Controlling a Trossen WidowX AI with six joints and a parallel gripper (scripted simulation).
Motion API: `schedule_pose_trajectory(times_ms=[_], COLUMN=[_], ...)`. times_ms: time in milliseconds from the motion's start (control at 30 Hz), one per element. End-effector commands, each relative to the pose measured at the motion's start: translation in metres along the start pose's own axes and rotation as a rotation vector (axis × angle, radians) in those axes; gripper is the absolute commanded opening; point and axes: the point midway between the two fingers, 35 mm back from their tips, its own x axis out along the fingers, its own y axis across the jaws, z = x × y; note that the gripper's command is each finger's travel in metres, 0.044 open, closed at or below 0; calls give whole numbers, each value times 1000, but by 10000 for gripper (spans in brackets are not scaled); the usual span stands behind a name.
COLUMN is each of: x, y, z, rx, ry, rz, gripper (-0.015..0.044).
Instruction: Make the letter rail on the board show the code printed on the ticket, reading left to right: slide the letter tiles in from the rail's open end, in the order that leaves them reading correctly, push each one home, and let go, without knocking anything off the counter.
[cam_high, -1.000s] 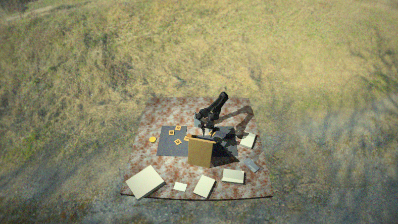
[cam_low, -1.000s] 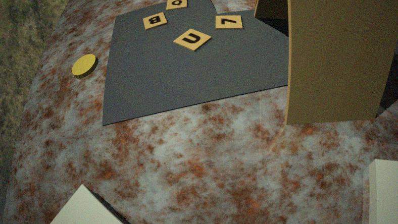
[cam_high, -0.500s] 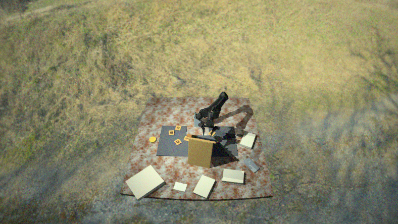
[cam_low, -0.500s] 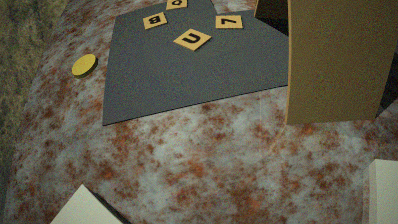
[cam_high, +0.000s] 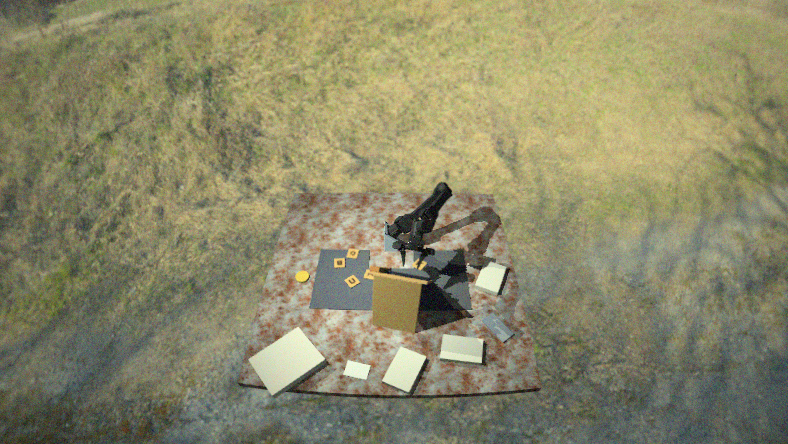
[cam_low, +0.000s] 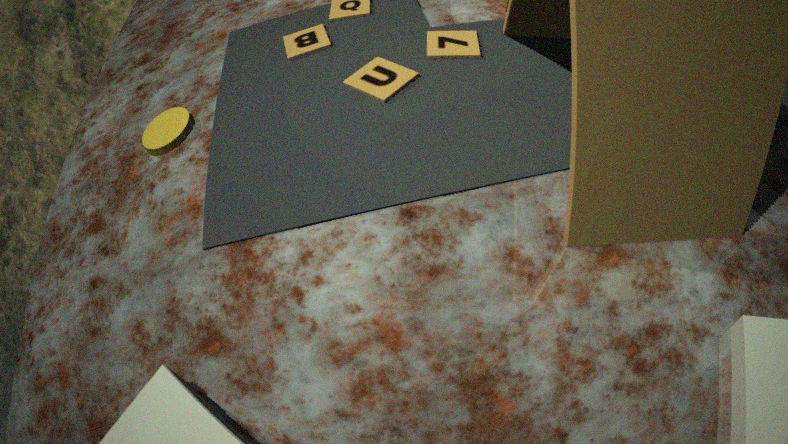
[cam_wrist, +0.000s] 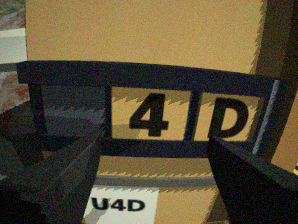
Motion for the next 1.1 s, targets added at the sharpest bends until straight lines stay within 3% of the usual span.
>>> schedule_pose_trajectory(times_ms=[0, 367, 733, 1067], x=[-3, -9, -7, -5], y=[1, 3, 1, 2], z=[0, 1, 1, 2], rx=[-4, -4, 1, -2], ry=[-2, -1, 0, 28], rz=[3, 2, -1, -8], gripper=[295, 295, 6, 0])
